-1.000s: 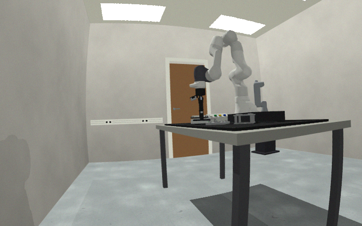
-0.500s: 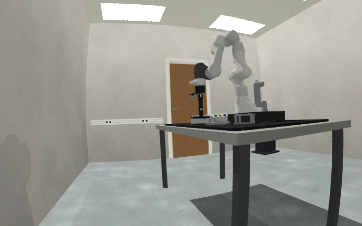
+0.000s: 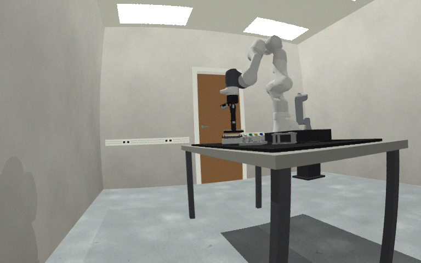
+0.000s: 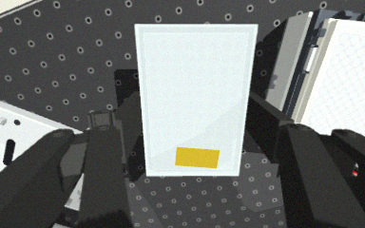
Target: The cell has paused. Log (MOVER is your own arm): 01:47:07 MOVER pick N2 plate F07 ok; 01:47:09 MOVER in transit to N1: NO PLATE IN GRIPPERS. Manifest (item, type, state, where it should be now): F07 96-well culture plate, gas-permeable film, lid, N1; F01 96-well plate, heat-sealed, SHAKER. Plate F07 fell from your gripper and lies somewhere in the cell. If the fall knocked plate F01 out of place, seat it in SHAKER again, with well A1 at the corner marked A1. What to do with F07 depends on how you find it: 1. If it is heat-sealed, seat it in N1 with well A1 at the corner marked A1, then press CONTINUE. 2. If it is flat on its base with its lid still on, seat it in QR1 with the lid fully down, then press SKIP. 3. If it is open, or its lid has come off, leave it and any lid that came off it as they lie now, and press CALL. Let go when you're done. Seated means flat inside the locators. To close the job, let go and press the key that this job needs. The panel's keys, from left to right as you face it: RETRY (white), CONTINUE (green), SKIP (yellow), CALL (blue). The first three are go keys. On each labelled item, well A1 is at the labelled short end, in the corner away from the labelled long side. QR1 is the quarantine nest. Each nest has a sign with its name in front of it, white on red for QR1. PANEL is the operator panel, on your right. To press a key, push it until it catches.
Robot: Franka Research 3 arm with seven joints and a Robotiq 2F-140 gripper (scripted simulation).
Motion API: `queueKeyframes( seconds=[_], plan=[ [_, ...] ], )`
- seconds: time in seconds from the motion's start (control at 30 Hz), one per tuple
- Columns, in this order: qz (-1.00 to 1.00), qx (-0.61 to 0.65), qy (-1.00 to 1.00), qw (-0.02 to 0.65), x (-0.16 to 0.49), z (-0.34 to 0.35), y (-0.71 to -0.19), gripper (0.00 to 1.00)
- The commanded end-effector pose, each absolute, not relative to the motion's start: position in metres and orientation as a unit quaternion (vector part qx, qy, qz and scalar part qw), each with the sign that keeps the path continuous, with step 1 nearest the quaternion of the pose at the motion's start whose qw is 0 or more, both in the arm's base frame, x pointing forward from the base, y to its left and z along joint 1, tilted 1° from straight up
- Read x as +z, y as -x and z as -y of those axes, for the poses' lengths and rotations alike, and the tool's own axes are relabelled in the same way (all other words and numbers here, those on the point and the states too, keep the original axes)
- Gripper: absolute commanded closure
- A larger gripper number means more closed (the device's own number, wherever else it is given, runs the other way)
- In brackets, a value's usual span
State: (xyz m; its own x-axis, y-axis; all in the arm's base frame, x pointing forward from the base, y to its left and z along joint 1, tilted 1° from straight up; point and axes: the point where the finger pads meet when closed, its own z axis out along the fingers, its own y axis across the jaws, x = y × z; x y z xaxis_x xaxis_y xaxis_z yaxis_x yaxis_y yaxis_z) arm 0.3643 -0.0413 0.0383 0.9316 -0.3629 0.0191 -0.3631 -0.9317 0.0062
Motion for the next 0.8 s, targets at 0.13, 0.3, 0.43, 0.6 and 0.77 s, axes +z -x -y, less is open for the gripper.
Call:
queueKeyframes(
  seconds=[0.13,0.3,0.43,0.6,0.77],
  plan=[
    [0.187,0.000,-0.982,0.007,0.057,0.041,-0.359,0.90],
    [0.187,0.000,-0.982,0.007,0.068,0.041,-0.359,0.90],
    [0.187,0.000,-0.982,0.007,0.073,0.041,-0.359,0.90],
    [0.187,0.000,-0.982,0.007,0.082,0.041,-0.359,0.90],
    [0.187,0.000,-0.982,0.007,0.088,0.041,-0.359,0.90]
  ],
)
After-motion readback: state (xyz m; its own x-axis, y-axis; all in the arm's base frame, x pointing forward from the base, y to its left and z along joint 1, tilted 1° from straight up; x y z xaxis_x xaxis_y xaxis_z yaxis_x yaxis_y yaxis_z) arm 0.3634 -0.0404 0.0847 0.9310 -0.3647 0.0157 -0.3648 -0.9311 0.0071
